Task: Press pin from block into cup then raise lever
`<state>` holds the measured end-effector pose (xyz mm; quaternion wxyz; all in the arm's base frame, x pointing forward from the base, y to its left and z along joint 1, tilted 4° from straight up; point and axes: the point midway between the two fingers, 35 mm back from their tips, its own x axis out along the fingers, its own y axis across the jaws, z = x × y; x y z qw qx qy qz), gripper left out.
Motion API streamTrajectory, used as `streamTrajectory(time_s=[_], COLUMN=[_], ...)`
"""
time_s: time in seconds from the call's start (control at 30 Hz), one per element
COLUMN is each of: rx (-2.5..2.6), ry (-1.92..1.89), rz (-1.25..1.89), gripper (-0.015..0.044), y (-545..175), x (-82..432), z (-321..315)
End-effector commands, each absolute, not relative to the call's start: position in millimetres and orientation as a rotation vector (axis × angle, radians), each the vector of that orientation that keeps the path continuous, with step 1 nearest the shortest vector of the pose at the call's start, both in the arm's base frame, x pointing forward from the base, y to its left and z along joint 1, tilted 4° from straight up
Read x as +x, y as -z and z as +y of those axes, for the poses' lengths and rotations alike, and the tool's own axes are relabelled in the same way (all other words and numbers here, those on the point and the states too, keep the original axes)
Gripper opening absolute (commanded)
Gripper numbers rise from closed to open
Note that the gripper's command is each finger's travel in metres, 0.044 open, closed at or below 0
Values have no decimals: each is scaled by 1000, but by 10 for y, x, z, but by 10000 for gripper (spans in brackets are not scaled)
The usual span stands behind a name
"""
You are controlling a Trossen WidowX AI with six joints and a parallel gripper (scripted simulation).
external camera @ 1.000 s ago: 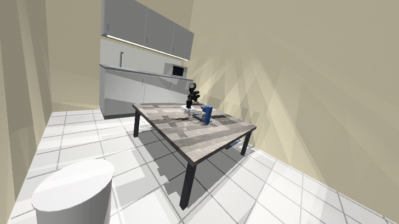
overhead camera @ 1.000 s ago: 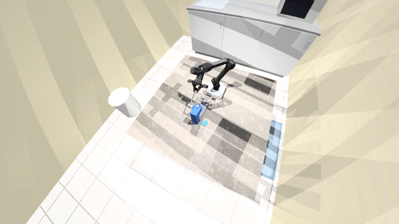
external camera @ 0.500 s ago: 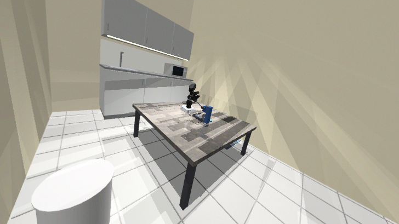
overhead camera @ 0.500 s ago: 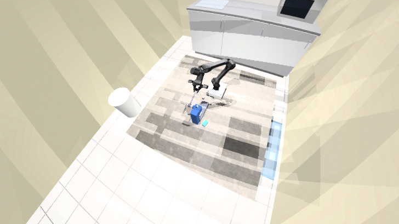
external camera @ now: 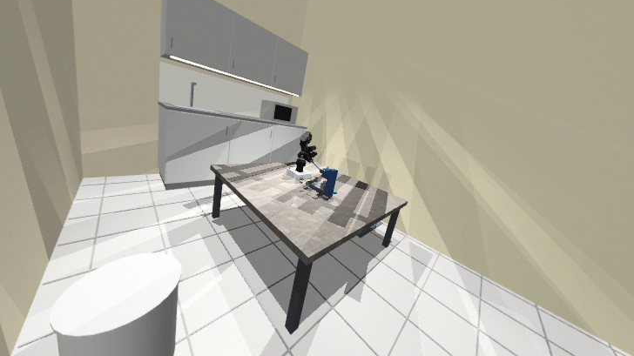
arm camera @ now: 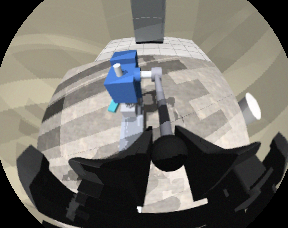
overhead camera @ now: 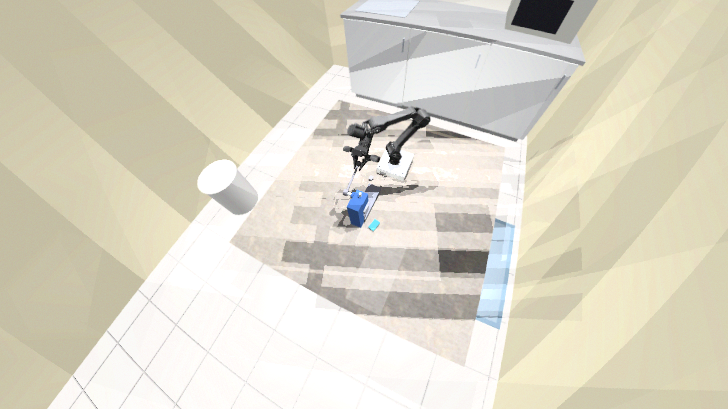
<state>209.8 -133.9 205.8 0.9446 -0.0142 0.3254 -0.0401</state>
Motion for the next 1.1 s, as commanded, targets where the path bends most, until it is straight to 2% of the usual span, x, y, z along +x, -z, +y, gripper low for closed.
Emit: streamTrajectory(time_s=[0.0,1.07], rx=[-2,-2], ry=[85,85], rz=[709,709], gripper=[0,0], y=[-1870,-1719], x=[2062,2055], z=[-1342,-1347])
